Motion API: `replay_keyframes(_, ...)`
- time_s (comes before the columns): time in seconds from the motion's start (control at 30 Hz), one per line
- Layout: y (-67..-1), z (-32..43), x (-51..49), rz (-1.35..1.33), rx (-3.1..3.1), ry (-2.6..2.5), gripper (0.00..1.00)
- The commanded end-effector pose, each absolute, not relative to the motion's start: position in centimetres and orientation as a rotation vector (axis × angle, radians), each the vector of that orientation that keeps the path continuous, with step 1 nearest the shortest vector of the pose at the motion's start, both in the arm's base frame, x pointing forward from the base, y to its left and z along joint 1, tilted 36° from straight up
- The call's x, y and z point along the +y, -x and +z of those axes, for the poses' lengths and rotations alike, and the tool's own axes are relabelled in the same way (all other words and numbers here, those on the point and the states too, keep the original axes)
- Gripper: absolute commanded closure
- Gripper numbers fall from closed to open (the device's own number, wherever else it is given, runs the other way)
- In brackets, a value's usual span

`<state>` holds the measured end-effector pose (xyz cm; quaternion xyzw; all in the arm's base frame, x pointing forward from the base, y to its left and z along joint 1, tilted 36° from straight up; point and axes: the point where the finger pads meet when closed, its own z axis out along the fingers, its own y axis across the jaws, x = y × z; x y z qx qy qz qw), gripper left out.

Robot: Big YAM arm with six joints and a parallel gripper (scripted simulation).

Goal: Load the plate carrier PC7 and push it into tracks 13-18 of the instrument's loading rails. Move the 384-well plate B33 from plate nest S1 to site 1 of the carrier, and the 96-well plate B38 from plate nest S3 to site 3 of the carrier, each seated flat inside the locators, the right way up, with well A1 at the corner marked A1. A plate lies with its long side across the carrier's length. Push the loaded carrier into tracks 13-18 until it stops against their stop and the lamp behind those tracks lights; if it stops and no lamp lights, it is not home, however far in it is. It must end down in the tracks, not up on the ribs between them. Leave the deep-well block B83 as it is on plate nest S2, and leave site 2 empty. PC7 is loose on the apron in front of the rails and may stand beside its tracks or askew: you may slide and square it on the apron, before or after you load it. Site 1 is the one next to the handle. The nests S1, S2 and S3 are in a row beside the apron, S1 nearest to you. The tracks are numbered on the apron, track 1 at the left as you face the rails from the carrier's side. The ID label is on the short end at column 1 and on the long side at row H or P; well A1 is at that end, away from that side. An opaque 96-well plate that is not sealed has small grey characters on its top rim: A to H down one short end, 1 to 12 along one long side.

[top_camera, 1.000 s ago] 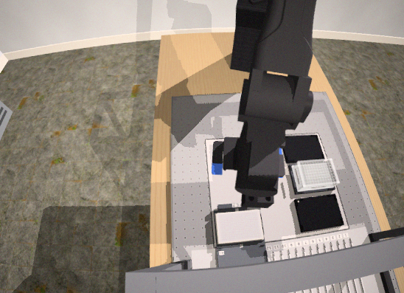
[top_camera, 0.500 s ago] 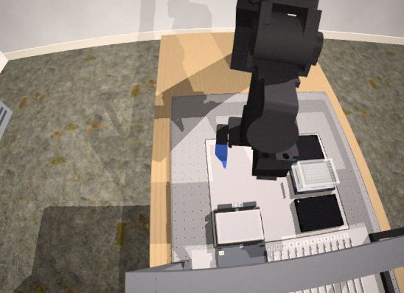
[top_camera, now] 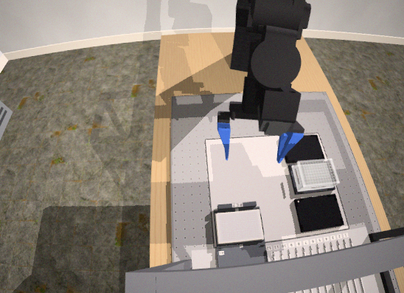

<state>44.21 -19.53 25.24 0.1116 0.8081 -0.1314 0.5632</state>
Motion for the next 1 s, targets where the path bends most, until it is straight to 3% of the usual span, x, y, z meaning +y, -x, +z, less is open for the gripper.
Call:
replay_keyframes(0.0,-44.0,24.7,-20.3,-0.318,1.831,-0.274,0.0)
replay_keyframes(0.5,-43.8,24.6,-20.2,-0.34,1.491,-0.201,0.0)
replay_keyframes(0.97,-49.7,28.4,-19.6,-0.341,1.462,-0.171,0.0)
